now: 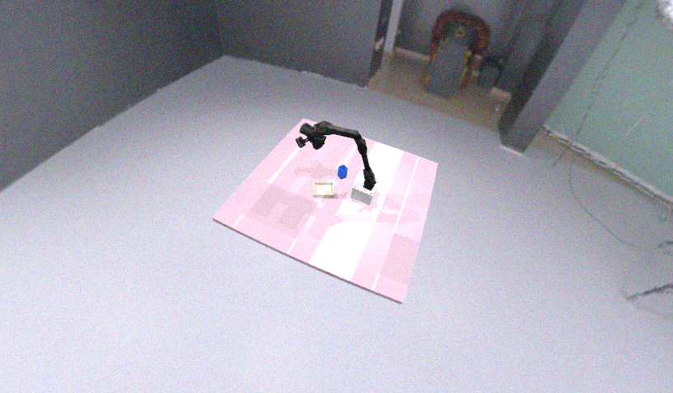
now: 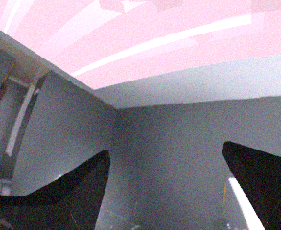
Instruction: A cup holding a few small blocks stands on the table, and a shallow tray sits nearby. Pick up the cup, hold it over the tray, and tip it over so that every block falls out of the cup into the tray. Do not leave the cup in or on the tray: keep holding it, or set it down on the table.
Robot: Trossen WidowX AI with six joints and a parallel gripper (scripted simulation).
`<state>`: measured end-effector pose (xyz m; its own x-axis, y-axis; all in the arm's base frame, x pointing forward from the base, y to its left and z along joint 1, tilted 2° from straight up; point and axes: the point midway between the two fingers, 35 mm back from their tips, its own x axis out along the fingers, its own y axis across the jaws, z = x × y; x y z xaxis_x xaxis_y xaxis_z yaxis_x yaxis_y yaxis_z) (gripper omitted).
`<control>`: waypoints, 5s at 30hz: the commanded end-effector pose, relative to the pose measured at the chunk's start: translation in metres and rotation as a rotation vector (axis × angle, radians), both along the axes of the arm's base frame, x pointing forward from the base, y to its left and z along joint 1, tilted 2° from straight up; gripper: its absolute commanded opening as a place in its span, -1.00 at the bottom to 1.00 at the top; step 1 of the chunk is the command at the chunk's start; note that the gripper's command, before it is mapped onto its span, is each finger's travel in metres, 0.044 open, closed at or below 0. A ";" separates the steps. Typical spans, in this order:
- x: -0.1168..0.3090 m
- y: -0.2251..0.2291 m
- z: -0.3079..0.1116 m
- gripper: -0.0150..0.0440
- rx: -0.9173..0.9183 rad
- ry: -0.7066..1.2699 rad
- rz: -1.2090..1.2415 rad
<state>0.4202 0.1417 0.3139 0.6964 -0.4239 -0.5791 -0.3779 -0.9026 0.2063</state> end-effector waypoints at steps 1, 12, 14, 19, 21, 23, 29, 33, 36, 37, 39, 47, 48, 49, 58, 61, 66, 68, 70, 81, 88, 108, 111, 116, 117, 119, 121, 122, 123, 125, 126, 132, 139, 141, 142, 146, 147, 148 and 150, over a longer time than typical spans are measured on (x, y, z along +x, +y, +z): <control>0.000 -0.001 0.000 0.95 0.005 -0.003 -0.004; -0.021 -0.041 -0.008 1.00 0.339 -0.162 -0.280; -0.026 -0.049 -0.011 1.00 0.402 -0.194 -0.334; -0.039 -0.067 -0.019 1.00 0.560 -0.273 -0.472; -0.045 -0.074 -0.022 1.00 0.622 -0.304 -0.527; -0.050 -0.081 -0.026 1.00 0.684 -0.336 -0.583; -0.069 -0.101 -0.040 1.00 0.868 -0.433 -0.752; -0.082 -0.113 -0.051 1.00 0.990 -0.499 -0.865; -0.092 -0.121 -0.059 1.00 1.080 -0.549 -0.951; -0.095 -0.124 -0.062 1.00 1.110 -0.565 -0.980; -0.102 -0.129 -0.069 1.00 1.170 -0.599 -1.038; -0.129 -0.148 -0.097 1.00 1.405 -0.734 -1.270; -0.132 -0.150 -0.101 1.00 1.434 -0.752 -1.299; -0.136 -0.152 -0.105 1.00 1.463 -0.769 -1.328; -0.166 -0.168 -0.143 1.00 1.721 -0.926 -1.593; -0.176 -0.172 -0.157 1.00 1.805 -0.979 -1.682; -0.192 -0.178 -0.181 1.00 1.944 -1.069 -1.831; -0.198 -0.180 -0.191 1.00 1.999 -1.105 -1.891; -0.204 -0.182 -0.202 1.00 2.054 -1.141 -1.951; -0.219 -0.186 -0.231 1.00 2.202 -1.241 -2.117; -0.215 -0.186 -0.248 1.00 2.202 -1.241 -2.117; -0.215 -0.190 -0.304 1.00 2.202 -1.241 -2.117; -0.211 -0.191 -0.306 1.00 2.202 -1.242 -2.117; -0.205 -0.194 -0.311 1.00 2.202 -1.242 -2.116; -0.204 -0.194 -0.312 1.00 2.202 -1.242 -2.116; -0.202 -0.195 -0.314 1.00 2.202 -1.242 -2.116; -0.200 -0.196 -0.316 1.00 2.202 -1.242 -2.116; -0.199 -0.197 -0.317 1.00 2.202 -1.242 -2.115; -0.198 -0.197 -0.318 1.00 2.202 -1.242 -2.115; -0.196 -0.198 -0.320 1.00 2.202 -1.242 -2.115; -0.195 -0.199 -0.321 1.00 2.202 -1.242 -2.115; -0.190 -0.202 -0.328 1.00 2.203 -1.242 -2.115; -0.184 -0.205 -0.336 1.00 2.203 -1.243 -2.114; -0.183 -0.206 -0.338 1.00 2.203 -1.243 -2.114; -0.182 -0.206 -0.339 1.00 2.203 -1.243 -2.114; -0.179 -0.208 -0.344 1.00 2.203 -1.243 -2.114; -0.178 -0.209 -0.345 1.00 2.203 -1.243 -2.114; -0.178 -0.209 -0.347 1.00 2.203 -1.243 -2.114; -0.176 -0.210 -0.349 1.00 2.203 -1.243 -2.114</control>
<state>0.2409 -0.0667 -0.0308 0.6438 -0.3207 -0.6948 0.4182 0.9078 -0.0315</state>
